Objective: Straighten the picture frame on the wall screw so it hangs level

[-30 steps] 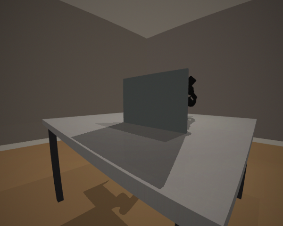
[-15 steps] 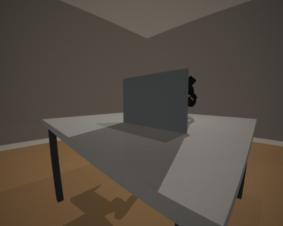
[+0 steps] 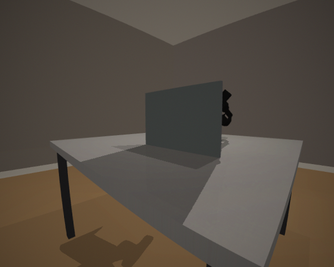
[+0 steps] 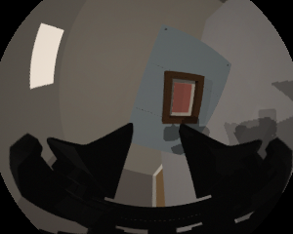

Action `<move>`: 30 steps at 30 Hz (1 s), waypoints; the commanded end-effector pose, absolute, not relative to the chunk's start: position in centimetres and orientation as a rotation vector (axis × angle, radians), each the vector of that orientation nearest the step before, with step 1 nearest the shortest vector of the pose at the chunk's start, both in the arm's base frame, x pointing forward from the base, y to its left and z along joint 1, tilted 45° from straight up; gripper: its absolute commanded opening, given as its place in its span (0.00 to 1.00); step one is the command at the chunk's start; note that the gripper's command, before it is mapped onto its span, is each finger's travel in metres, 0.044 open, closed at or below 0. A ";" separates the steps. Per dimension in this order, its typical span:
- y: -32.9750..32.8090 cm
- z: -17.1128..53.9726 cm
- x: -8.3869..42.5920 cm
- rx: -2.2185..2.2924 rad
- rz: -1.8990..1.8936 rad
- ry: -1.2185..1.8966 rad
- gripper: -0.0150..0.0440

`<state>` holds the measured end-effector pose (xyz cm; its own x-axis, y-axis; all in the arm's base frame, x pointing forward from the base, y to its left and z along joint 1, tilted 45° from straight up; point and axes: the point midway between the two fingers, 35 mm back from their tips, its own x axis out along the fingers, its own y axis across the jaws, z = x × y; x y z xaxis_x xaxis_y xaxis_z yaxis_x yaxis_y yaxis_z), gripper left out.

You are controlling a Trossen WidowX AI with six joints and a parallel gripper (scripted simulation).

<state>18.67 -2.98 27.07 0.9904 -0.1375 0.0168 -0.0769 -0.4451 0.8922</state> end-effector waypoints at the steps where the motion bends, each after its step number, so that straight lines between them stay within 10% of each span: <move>1: -2.9 27.0 18.7 2.037 -0.066 -0.147 0.69; 30: -1.9 23.6 25.3 2.039 -0.058 -0.152 0.69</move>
